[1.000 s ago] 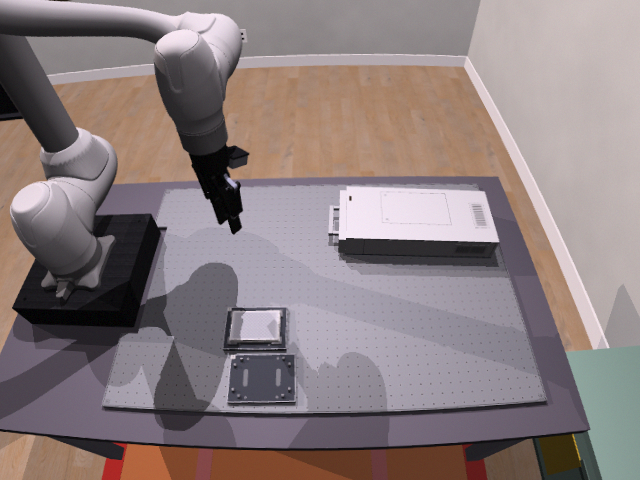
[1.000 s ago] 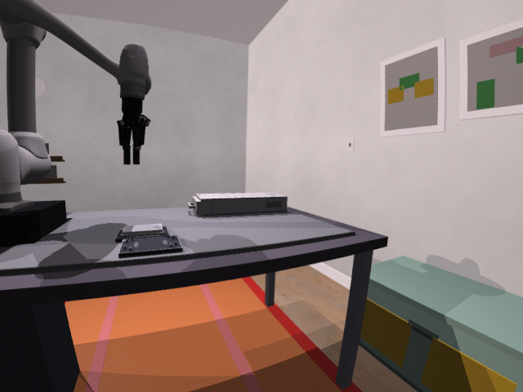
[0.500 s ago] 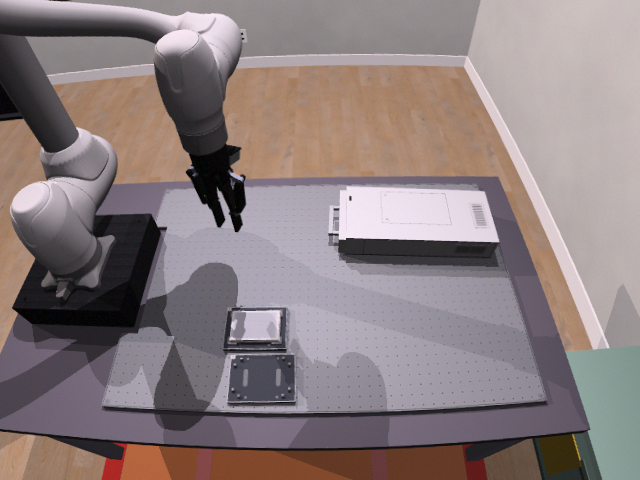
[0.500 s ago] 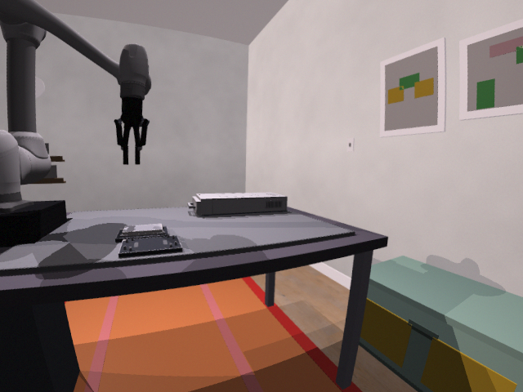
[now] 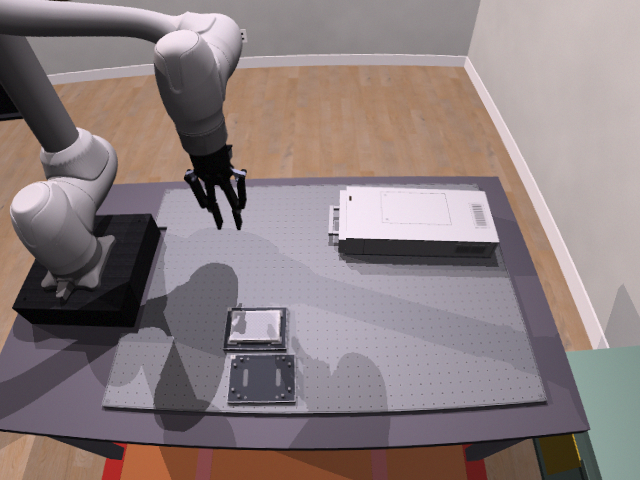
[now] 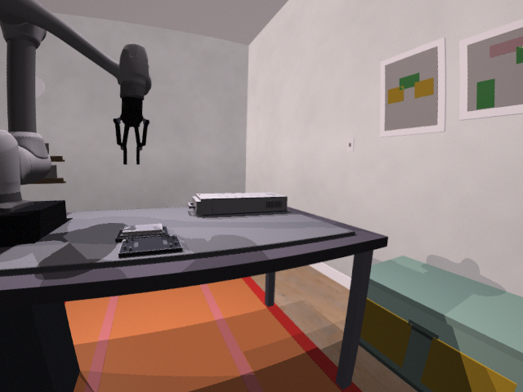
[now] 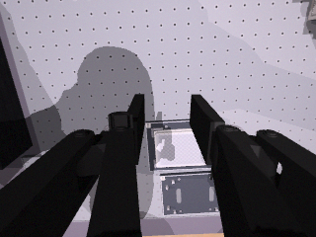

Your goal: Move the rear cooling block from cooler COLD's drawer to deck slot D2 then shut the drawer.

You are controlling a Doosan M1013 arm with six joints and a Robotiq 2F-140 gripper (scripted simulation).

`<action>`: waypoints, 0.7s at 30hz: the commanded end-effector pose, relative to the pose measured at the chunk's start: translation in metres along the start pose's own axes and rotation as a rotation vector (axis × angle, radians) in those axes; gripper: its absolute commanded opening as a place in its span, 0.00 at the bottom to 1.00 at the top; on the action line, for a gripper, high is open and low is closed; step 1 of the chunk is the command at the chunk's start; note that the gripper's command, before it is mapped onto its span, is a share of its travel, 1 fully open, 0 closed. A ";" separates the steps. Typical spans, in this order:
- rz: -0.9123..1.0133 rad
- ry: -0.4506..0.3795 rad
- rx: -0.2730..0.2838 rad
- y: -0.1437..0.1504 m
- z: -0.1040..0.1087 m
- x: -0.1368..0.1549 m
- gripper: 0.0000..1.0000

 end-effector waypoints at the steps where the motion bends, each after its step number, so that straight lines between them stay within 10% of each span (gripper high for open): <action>1: 0.001 0.001 0.001 0.000 0.000 0.000 0.34; 21: 0.001 0.001 0.001 0.021 -0.011 -0.015 0.34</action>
Point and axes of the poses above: the point where the finger pads meet when closed, its own z axis back along the fingers, its own y axis across the jaws, x = y × z, the point moved 3 cm from there along z, back along the fingers, and after that the axes turned 5 degrees about z, right-handed, at the moved point
